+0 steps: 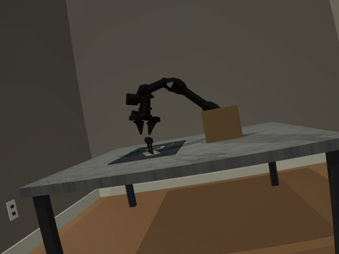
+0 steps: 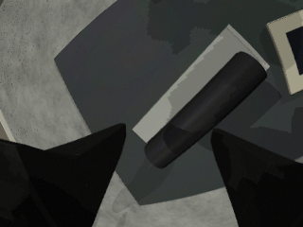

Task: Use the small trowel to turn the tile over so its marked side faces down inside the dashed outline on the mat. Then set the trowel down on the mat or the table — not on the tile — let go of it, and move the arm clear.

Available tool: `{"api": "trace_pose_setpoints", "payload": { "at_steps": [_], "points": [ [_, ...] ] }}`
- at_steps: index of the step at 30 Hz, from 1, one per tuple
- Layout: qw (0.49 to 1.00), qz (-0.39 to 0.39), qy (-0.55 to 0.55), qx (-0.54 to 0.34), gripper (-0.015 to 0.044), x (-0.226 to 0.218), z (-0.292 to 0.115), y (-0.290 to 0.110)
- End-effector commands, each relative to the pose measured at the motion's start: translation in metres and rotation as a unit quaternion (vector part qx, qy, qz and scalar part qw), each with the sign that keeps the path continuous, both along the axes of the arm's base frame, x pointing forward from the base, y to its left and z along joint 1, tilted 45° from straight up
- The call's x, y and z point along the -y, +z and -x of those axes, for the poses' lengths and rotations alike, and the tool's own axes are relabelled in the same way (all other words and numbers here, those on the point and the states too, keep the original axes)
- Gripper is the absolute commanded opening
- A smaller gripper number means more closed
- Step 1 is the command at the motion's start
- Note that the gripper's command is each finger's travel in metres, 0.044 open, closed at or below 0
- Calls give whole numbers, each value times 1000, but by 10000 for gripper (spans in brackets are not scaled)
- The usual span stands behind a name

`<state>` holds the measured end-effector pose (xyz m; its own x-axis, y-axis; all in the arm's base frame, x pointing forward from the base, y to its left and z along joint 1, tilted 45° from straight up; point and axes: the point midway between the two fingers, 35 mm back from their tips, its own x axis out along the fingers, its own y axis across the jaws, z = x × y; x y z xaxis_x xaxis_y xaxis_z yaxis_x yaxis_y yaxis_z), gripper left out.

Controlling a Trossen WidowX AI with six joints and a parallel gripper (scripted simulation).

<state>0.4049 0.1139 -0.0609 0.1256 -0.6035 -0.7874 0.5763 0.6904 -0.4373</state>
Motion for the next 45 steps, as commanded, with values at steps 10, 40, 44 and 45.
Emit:
{"api": "trace_pose_setpoints", "payload": {
  "at_steps": [10,40,44,45],
  "points": [
    [975,3,205,-83,300,-1,0,-10],
    [749,125,613,-218,300,4,14,-15],
    [706,155,652,-231,300,7,16,-12],
    [694,163,661,-234,300,8,16,-11]
  ]
}}
